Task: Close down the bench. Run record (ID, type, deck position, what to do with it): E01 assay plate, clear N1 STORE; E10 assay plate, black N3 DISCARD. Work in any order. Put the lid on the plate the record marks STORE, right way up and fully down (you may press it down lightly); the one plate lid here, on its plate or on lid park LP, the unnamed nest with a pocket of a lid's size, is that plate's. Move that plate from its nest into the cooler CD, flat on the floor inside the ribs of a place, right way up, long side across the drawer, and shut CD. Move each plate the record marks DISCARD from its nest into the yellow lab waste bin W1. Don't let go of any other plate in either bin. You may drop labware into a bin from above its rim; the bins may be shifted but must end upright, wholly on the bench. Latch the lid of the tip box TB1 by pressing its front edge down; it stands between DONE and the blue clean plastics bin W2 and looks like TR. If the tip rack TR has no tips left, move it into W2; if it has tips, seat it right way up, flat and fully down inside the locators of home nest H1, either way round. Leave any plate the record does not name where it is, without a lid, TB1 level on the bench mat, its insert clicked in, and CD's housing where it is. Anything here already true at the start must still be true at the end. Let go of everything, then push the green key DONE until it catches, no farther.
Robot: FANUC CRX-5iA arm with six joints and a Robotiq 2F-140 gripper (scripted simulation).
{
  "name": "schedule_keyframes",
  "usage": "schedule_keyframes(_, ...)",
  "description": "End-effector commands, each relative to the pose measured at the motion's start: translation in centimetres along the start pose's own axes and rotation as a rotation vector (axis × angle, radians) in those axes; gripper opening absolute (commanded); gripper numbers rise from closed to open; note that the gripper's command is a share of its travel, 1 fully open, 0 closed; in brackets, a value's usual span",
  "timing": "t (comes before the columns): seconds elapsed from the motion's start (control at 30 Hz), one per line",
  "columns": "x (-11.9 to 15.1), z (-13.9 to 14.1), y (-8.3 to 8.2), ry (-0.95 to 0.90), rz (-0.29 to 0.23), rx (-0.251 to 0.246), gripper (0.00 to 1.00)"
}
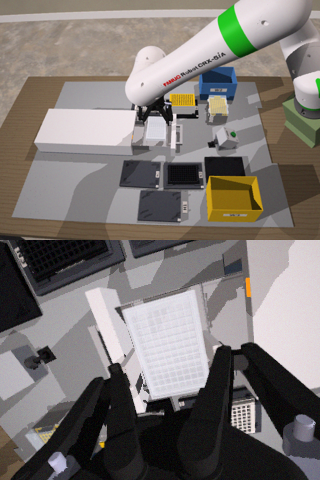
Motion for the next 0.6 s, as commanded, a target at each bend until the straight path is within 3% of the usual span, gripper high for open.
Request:
schedule_keyframes(0.0,0.0,0.0,0.4,0.0,0.0,0.0,0.0)
schedule_keyframes(0.57,0.0,0.0,2.4,0.0,0.0,0.0,0.0)
Point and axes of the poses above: the point where the finger pads meet when closed, its own y axis out along the fingers, its own z axis across the jaws, x = y × z, the point moved 2 cm from there along -y, back along the fingers, and after that the axes turned 11 degrees about -y, right-handed, at the moved point
